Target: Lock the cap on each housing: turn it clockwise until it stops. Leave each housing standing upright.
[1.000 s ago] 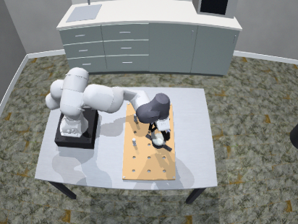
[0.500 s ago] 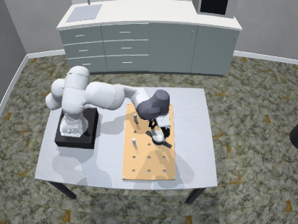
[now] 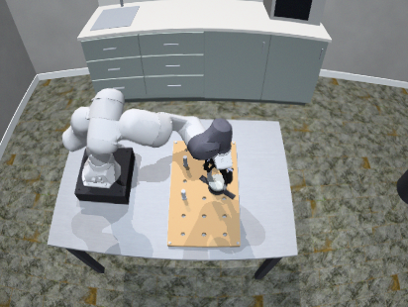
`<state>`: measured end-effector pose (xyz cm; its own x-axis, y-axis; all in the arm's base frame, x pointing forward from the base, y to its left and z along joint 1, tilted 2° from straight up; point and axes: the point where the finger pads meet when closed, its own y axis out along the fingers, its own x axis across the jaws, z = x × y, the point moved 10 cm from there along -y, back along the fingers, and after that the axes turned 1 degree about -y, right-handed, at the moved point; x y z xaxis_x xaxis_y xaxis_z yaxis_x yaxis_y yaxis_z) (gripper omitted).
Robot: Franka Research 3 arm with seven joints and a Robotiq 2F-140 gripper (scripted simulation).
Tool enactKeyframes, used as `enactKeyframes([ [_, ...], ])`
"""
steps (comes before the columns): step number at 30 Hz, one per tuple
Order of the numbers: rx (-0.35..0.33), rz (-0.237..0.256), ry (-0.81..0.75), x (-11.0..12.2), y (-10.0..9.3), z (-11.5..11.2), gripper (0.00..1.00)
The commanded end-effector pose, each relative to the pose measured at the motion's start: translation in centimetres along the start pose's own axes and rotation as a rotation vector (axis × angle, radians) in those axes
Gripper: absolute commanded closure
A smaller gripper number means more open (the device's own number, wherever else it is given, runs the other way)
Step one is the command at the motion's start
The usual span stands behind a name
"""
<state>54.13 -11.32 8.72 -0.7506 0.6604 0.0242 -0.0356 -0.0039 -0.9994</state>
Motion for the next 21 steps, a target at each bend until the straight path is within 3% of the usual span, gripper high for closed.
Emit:
enactKeyframes([
  [1, -0.004, 0.0, 0.021, 0.4, 0.0, -0.6, 0.9],
  [21, -0.004, 0.0, 0.021, 1.5, 0.0, -2.3, 0.9],
])
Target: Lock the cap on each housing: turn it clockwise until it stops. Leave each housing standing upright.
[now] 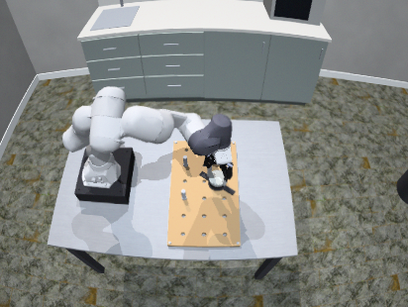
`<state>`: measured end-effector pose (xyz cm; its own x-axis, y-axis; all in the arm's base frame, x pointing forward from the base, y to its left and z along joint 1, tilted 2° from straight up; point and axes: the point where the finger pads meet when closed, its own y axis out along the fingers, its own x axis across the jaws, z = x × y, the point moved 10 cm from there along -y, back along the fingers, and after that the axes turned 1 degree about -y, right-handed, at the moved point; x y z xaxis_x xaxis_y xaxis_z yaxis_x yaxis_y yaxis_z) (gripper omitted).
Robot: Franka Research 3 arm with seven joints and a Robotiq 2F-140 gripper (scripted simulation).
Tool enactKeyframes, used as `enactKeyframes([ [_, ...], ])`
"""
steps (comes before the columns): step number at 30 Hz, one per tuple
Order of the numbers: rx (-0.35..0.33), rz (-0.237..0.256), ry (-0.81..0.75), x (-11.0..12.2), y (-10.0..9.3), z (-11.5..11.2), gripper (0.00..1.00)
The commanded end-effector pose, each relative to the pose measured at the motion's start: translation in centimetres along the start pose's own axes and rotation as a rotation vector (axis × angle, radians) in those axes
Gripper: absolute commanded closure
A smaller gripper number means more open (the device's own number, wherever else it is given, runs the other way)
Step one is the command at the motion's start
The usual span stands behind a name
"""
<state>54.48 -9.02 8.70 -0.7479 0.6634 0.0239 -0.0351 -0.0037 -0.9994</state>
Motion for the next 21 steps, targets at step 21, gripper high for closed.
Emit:
enactKeyframes([
  [21, -0.004, 0.0, 0.017, 0.67, 0.0, -1.01, 0.9],
])
